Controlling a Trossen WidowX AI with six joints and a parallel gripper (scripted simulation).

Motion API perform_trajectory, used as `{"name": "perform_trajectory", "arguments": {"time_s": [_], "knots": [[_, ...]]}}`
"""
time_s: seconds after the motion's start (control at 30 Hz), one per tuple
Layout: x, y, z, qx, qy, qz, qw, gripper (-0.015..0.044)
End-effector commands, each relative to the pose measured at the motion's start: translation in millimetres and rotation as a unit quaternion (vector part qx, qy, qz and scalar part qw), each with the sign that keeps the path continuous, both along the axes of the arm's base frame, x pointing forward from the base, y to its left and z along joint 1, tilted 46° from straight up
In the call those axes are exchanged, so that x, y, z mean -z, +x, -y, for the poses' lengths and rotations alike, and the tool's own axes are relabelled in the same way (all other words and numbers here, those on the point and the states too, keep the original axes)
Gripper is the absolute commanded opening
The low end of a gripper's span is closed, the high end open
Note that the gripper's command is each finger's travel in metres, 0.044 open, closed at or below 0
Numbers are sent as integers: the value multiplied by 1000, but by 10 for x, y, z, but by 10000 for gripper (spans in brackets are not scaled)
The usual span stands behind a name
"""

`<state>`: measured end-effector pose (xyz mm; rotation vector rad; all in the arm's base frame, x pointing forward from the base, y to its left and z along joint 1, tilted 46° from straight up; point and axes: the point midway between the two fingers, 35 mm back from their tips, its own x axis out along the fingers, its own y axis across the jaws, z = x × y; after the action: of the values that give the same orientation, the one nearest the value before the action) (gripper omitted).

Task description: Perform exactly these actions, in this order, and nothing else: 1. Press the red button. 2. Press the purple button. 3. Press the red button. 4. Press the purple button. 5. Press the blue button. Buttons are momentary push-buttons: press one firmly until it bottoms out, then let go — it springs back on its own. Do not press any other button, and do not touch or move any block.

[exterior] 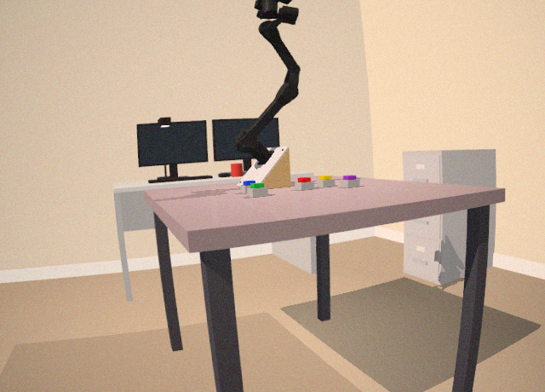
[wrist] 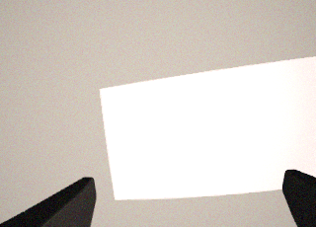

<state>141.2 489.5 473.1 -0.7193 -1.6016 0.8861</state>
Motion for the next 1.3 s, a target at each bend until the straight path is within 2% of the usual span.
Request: {"name": "perform_trajectory", "arguments": {"time_s": [0.0,0.1,0.37,0.57,0.73,1.0,1.27], "knots": [[-40,-24,24,2,8,3,1000,400],[-534,-485,365,-4,98,38,994,400],[-1124,-1260,1001,-52,214,85,972,400],[-1581,-1868,1844,-92,336,113,931,400],[-1843,-2200,2651,-117,437,120,884,400],[-2031,-2361,4081,-138,596,98,785,400],[-1889,-2008,5507,-128,741,33,658,400]]}}
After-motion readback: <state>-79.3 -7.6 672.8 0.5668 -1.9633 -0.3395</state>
